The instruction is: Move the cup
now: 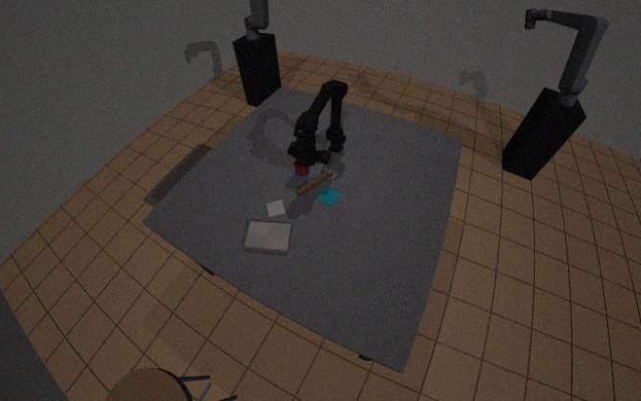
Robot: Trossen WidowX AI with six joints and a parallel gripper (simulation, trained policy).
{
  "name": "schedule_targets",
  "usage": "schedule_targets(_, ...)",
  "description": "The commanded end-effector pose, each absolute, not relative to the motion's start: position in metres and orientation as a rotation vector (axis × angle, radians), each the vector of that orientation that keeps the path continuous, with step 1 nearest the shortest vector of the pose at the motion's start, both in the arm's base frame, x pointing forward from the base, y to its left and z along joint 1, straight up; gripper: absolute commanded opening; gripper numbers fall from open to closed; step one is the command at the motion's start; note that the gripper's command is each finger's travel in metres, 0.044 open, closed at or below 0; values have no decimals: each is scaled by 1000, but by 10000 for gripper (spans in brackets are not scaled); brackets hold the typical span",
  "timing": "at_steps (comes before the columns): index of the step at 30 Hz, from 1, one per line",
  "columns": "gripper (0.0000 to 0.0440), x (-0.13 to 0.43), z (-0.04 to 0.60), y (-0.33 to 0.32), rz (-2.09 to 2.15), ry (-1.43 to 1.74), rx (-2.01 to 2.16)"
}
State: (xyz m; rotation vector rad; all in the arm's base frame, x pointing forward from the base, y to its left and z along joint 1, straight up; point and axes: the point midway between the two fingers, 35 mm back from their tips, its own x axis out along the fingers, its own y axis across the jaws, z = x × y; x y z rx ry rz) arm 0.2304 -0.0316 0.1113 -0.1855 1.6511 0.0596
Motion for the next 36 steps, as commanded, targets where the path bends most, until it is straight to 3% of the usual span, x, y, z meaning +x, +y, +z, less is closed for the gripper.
schedule_targets(1, 179, 229, 102, -35, 81, 1662, -209)
schedule_targets(13, 184, 225, 65, -41, 206, 1682, -297)
schedule_targets(21, 3, 224, 53, -44, 310, 1675, -391)
schedule_targets(36, 3, 238, 81, -41, 425, 1597, -506)
